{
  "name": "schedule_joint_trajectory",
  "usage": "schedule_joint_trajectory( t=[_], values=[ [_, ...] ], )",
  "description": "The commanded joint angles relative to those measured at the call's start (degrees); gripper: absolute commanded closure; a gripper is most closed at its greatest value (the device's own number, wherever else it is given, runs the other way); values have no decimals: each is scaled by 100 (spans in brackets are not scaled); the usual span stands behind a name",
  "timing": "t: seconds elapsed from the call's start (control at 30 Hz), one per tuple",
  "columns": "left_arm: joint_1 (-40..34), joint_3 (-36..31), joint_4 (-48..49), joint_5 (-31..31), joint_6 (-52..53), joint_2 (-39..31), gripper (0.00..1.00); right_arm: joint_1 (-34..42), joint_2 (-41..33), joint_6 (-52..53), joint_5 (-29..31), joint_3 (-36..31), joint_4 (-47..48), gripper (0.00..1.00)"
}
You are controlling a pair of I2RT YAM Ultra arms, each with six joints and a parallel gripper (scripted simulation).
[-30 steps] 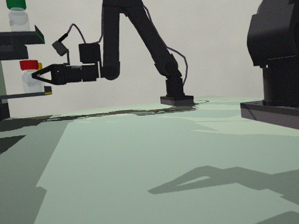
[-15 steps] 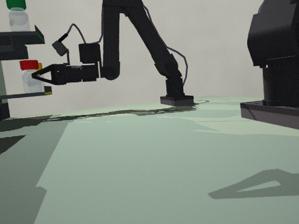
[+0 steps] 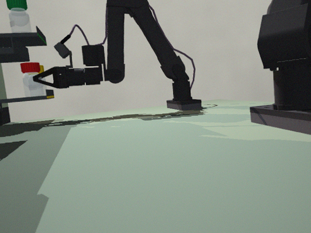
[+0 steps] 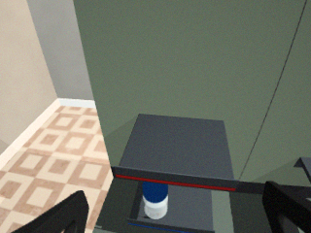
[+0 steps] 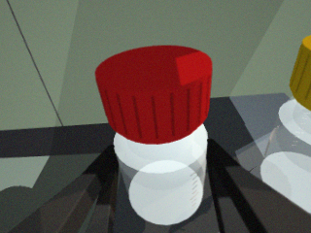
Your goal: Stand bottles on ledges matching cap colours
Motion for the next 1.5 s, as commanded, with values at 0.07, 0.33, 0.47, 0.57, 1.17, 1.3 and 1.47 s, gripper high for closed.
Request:
schedule_joint_trajectory(
  t=[0.07,0.33,0.47,0.57,1.17,1.3,1.47],
  values=[
    [46,164,-309,31,74,161,0,-25,-119,5,-13,-50,33,51],
    [43,171,-320,27,80,113,0,-25,-119,5,-13,-50,33,51],
    [43,171,-321,27,80,112,0,-25,-119,5,-13,-50,33,51],
    [14,111,-323,9,80,116,0,-25,-119,5,-13,-50,33,51],
    [14,111,-323,9,80,116,0,-13,-1684,6,-1,232,-1718,51],
    [14,111,-323,9,80,116,0,-13,-1712,5,-1,268,-1826,51],
    [14,111,-323,9,80,116,0,-41,-1735,15,-11,172,-1678,51]
  ],
)
